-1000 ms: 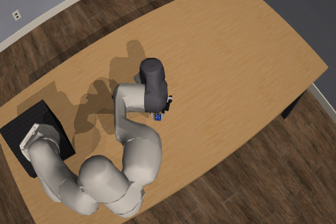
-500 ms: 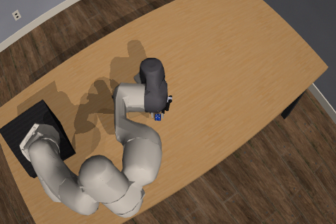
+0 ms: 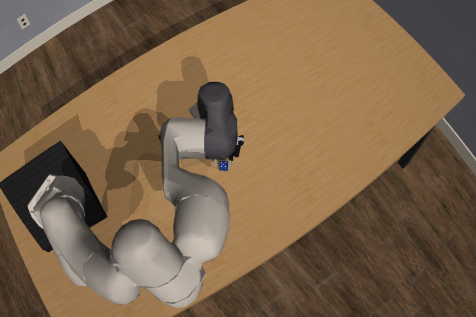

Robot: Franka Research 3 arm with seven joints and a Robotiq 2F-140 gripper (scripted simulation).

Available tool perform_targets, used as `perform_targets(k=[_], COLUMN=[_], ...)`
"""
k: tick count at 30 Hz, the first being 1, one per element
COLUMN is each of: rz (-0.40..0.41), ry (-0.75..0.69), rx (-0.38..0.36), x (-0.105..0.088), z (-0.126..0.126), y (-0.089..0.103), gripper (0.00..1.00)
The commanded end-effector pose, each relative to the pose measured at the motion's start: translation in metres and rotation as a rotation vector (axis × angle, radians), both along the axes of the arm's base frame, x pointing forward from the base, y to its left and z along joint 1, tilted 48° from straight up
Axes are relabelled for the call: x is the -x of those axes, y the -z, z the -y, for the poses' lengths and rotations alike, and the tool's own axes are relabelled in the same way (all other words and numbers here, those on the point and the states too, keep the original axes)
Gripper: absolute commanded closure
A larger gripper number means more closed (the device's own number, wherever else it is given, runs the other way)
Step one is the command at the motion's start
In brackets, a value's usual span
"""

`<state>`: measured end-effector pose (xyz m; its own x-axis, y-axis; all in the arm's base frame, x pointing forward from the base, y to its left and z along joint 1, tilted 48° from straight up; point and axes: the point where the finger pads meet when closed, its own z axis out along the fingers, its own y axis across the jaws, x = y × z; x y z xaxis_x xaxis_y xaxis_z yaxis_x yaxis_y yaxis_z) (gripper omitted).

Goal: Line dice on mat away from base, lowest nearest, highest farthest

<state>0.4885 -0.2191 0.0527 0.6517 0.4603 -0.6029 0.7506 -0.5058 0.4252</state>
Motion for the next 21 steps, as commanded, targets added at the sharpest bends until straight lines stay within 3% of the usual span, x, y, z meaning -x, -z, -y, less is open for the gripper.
perform_targets(k=[1, 21], rz=[0.005, 0.005], ry=[0.004, 0.004], rx=[0.0, 0.0], x=[0.0, 0.003], z=[0.003, 0.022], y=[0.003, 0.021], gripper=[0.75, 0.75])
